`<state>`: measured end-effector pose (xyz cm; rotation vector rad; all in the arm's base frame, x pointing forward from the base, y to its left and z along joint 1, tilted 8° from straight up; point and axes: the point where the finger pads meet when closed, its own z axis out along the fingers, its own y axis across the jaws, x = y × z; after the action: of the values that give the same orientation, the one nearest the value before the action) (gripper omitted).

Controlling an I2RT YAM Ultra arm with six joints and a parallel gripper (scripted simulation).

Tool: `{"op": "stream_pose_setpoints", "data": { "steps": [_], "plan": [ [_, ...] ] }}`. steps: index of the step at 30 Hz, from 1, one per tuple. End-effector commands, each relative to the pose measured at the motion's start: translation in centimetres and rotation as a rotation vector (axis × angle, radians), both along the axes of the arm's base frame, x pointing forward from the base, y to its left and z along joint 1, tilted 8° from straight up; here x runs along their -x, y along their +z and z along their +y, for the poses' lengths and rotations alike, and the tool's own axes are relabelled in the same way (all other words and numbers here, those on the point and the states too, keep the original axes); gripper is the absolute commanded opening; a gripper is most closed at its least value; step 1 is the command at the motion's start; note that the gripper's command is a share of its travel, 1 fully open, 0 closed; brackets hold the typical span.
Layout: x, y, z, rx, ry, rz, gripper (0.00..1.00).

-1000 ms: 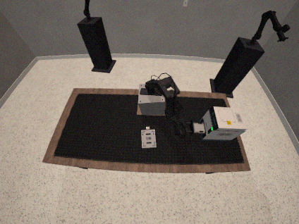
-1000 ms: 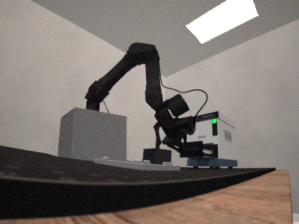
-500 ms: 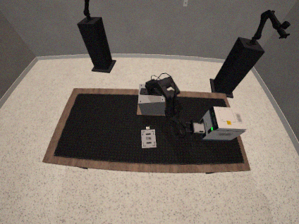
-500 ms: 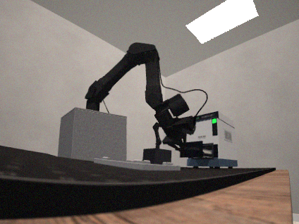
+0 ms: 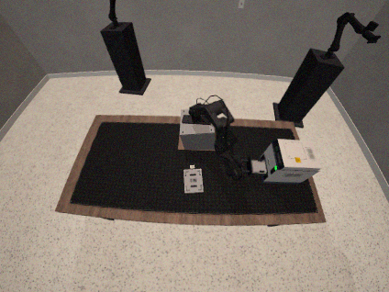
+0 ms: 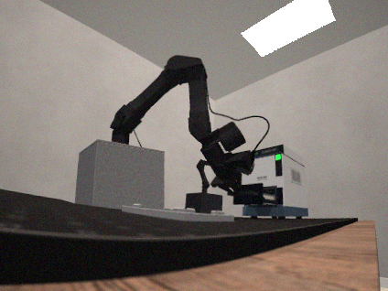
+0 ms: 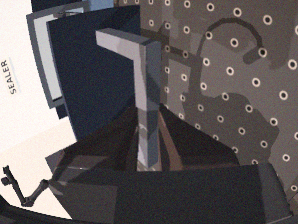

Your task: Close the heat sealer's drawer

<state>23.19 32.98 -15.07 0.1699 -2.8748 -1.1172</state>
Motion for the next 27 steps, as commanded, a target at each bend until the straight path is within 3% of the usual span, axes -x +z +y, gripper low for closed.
{"op": "stream_pose_setpoints", "data": {
  "steps": [1,3,27],
  "plan": [
    [-1.63,1.5,1.38,-0.023,0.001,-0.056,0.06],
    [-1.63,1.5,1.38,-0.023,0.001,-0.056,0.0],
    [-1.63,1.5,1.38,-0.023,0.001,-0.056,0.0]
  ]
}}
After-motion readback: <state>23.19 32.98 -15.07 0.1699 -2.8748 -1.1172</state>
